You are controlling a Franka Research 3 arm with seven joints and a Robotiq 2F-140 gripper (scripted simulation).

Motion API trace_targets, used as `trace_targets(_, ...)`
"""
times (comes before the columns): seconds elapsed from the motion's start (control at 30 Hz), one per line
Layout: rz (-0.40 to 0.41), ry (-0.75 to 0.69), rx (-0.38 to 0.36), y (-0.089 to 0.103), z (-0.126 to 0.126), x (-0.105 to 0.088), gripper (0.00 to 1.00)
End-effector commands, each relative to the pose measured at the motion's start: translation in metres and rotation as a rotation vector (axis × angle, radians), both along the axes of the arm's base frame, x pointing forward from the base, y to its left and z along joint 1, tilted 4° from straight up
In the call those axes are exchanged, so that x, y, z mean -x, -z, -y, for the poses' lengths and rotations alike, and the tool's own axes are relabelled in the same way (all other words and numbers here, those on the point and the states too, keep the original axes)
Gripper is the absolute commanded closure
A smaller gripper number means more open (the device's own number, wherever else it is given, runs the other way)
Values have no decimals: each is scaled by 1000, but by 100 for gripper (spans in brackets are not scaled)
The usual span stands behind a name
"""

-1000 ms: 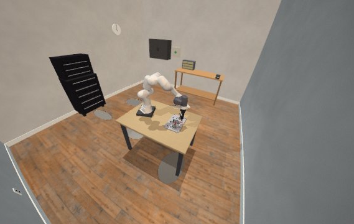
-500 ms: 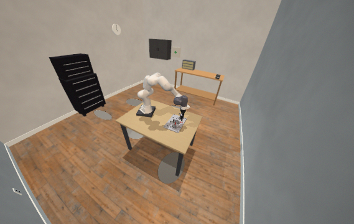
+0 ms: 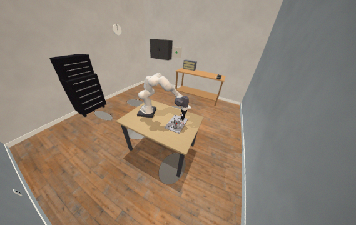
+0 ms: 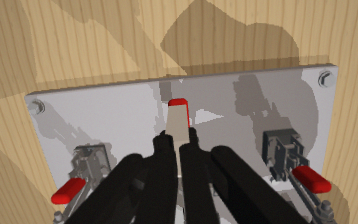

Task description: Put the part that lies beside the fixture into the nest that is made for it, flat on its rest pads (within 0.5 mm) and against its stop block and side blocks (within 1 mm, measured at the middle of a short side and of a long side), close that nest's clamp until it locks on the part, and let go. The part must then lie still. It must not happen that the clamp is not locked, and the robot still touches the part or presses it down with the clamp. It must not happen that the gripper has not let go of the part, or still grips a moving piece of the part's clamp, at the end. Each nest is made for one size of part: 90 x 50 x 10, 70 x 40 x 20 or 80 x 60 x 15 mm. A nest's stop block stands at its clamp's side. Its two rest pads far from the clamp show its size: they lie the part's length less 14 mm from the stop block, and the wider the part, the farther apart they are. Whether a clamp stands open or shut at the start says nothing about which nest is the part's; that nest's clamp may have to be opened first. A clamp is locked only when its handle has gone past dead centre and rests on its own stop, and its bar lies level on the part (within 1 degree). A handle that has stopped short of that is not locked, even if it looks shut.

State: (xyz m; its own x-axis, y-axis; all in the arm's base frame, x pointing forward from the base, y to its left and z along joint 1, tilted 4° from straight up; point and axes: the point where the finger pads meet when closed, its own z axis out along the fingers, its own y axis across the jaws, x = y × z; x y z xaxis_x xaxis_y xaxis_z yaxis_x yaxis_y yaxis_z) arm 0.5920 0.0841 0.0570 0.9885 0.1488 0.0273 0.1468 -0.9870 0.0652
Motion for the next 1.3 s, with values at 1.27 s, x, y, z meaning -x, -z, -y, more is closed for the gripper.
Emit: trace_targets(1.27, -5, 1, 3, -66, -4, 4, 100)
